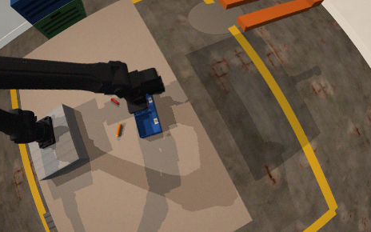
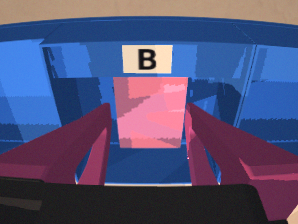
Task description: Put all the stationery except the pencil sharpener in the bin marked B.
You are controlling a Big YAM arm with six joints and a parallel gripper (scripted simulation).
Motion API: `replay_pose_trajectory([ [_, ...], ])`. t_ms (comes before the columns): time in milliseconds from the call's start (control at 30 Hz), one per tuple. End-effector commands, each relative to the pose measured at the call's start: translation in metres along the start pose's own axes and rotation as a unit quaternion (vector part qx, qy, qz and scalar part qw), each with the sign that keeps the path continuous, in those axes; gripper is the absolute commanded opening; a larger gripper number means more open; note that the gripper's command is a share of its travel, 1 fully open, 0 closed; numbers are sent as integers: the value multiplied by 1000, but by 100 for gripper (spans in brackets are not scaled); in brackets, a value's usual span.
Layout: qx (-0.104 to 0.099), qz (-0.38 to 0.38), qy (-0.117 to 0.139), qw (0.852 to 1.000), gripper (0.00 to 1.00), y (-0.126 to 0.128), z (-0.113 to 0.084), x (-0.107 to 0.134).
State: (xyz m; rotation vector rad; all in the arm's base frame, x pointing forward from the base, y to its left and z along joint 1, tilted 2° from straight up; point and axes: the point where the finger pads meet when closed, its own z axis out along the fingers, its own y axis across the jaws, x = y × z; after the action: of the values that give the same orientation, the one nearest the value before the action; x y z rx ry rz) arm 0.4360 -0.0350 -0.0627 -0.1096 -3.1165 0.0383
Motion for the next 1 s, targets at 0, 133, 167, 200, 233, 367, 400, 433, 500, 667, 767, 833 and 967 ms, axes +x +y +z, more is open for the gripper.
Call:
replay_pose_trajectory([
  [0, -1, 0, -21, 1000, 44, -1, -13, -16],
  [133, -2, -2, -22, 1000, 44, -4, -22, -13],
  [167, -2, -2, -24, 1000, 44, -4, -25, -15],
  [200, -2, -2, -27, 1000, 44, -4, -28, -18],
  [233, -2, -2, -30, 1000, 44, -4, -30, -21],
  [367, -2, -2, -37, 999, 44, -3, -40, -28],
  [400, -2, -2, -37, 999, 44, -3, -42, -28],
  [433, -2, -2, -37, 999, 44, -3, -43, -28],
  [500, -2, -2, -37, 999, 44, -3, -44, -28],
  [667, -2, -2, -33, 999, 44, -2, -47, -23],
  [767, -2, -2, -38, 999, 44, -2, -54, -27],
  [833, -2, -2, -38, 999, 44, -2, -57, -27],
  [967, -2, -2, -39, 999, 44, 0, -75, -27],
])
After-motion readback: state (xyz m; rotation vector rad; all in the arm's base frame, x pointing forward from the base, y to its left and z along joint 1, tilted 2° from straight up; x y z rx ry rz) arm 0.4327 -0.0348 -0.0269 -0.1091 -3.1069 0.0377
